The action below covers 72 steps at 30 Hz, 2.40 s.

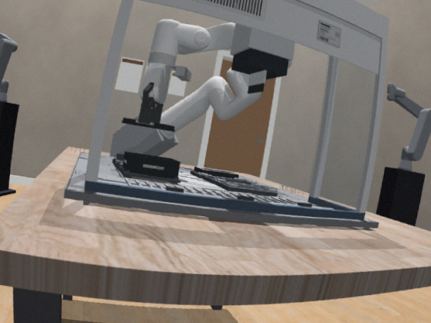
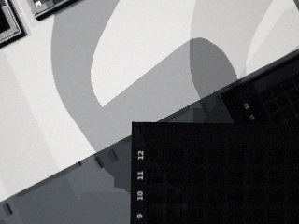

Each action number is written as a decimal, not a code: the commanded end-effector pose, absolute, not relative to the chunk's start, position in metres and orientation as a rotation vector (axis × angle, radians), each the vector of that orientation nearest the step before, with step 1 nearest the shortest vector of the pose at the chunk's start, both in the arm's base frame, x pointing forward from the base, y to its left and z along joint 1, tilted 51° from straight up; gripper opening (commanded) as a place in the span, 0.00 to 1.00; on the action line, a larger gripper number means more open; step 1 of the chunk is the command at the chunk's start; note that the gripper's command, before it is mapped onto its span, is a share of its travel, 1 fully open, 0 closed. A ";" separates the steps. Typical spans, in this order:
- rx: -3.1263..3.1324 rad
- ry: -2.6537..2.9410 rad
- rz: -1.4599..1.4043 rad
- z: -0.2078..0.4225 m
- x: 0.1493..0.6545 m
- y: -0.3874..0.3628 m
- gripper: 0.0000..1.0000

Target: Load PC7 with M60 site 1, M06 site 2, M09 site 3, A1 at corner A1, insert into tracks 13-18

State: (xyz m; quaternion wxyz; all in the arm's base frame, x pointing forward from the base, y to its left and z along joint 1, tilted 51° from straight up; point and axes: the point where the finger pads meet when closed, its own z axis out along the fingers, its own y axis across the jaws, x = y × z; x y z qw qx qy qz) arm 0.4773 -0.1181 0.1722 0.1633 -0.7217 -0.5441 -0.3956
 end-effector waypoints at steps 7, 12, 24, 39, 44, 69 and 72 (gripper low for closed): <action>-1.792 -2.018 -1.274 0.173 0.478 -0.119 0.00; -1.719 -2.121 -1.298 0.173 0.478 -0.119 0.00; -1.719 -2.121 -1.298 0.173 0.478 -0.119 0.00; -1.719 -2.121 -1.298 0.167 0.482 -0.113 0.00; -1.719 -2.121 -1.299 0.162 0.485 -0.107 0.00; -1.719 -2.120 -1.299 0.140 0.499 -0.084 0.00; -1.719 -2.120 -1.299 0.137 0.501 -0.080 0.00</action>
